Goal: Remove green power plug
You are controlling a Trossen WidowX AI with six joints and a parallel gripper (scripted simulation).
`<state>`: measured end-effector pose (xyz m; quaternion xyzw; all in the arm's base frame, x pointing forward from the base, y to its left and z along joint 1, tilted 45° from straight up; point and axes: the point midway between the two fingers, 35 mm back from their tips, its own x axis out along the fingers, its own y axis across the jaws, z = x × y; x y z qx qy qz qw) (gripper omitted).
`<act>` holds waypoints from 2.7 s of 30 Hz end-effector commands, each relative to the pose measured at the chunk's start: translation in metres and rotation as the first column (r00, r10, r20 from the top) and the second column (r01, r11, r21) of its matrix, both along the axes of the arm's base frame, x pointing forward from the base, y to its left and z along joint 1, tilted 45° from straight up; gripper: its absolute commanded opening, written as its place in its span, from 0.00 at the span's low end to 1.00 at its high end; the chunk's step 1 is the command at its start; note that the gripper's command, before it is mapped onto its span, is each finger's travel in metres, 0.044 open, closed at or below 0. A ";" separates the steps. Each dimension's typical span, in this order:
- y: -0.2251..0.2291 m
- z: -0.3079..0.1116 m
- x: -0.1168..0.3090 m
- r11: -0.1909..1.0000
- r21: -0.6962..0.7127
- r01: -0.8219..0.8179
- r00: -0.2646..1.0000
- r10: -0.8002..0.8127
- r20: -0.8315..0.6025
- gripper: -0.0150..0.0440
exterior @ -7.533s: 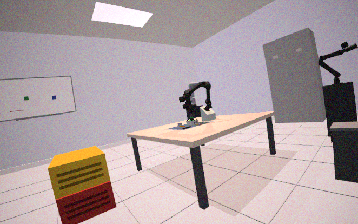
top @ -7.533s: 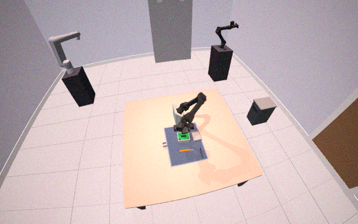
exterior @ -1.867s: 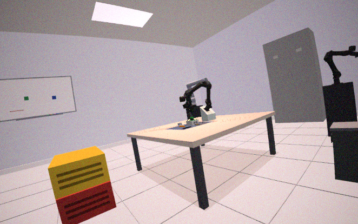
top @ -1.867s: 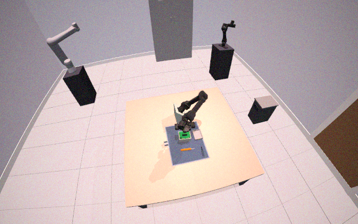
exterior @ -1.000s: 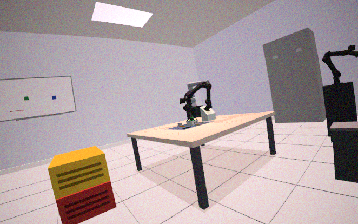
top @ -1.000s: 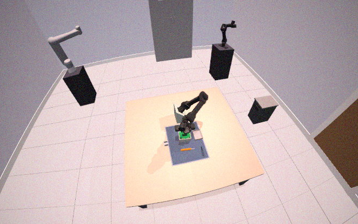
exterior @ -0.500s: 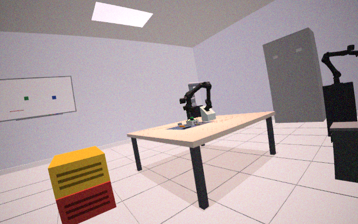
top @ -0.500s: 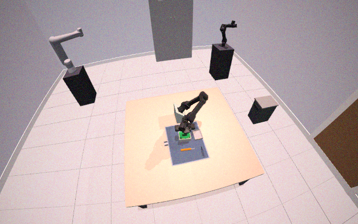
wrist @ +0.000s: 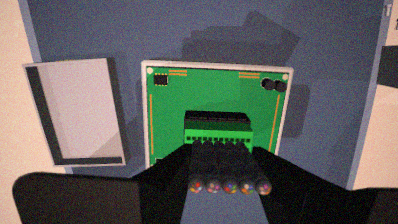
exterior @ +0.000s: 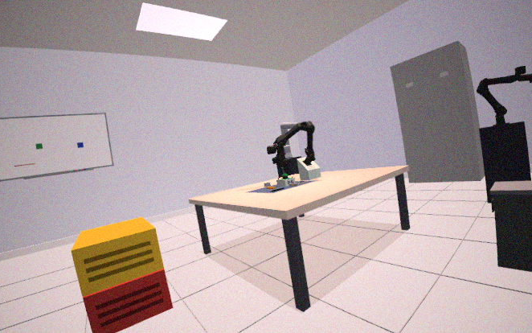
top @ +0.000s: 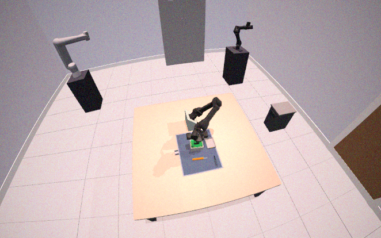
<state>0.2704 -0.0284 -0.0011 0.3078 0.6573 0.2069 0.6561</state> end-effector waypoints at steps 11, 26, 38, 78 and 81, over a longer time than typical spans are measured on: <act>-0.020 0.001 -0.005 0.988 0.152 0.022 1.000 -0.025 0.015 0.25; -0.008 0.020 -0.002 0.995 -0.100 0.008 1.000 -0.010 -0.019 0.25; -0.023 0.007 -0.005 0.991 0.132 0.022 1.000 -0.024 0.012 0.25; -0.027 0.023 -0.005 0.999 0.031 0.017 1.000 -0.017 -0.001 0.25; -0.030 0.026 -0.005 0.999 0.031 0.017 1.000 -0.017 -0.002 0.25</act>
